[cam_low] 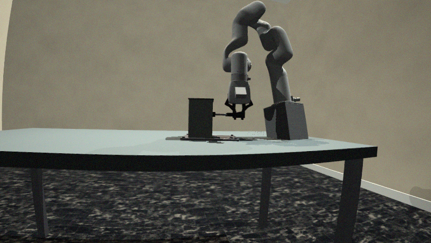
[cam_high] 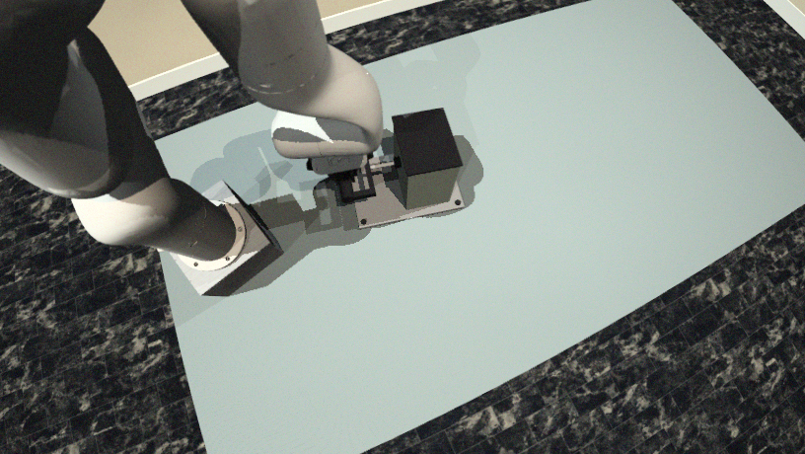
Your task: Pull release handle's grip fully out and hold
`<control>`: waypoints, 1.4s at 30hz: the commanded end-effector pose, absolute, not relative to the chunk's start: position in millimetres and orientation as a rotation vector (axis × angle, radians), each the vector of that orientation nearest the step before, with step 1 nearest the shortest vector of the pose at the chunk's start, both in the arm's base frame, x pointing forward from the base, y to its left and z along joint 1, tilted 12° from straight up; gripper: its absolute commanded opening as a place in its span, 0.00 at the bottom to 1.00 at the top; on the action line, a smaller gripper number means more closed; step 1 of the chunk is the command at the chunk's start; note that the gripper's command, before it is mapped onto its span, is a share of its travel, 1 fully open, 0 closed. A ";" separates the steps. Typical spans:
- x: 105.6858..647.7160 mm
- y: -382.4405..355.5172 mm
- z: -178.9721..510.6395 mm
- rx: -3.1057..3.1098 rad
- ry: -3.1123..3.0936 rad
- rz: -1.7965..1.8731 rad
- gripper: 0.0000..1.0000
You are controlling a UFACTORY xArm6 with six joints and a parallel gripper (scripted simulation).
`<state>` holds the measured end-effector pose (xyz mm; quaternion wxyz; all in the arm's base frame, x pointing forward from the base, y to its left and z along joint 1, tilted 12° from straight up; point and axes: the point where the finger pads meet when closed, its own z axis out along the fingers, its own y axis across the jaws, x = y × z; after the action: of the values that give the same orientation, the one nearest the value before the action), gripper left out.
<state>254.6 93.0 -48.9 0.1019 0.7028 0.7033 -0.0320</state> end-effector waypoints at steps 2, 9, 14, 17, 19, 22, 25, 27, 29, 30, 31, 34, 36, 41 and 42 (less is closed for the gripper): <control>246.4 93.3 -49.6 2.074 2.077 -0.091 0.00; 234.6 93.2 -50.8 2.074 2.077 -0.091 0.00; 230.9 93.1 -51.2 2.074 2.077 -0.091 0.00; 230.3 93.1 -51.2 2.074 2.077 -0.091 0.00; 230.3 93.1 -51.2 2.074 2.077 -0.091 0.00; 230.2 93.1 -51.2 2.074 2.077 -0.091 0.00; 230.2 93.1 -51.2 2.074 2.077 -0.091 0.00; 230.2 93.1 -51.2 2.074 2.077 -0.091 0.00; 230.2 93.1 -51.2 2.074 2.077 -0.091 0.00; 230.2 93.1 -51.2 2.074 2.077 -0.091 0.00; 229.5 93.1 -51.3 2.074 2.077 -0.091 0.00; 228.7 93.1 -51.4 2.074 2.077 -0.091 0.00; 228.7 93.1 -51.4 2.074 2.077 -0.091 0.00; 228.7 93.1 -51.4 2.074 2.077 -0.091 0.00; 228.7 93.1 -51.4 2.074 2.077 -0.091 0.00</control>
<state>229.1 92.7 -51.5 0.1027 0.7027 0.7034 -0.0313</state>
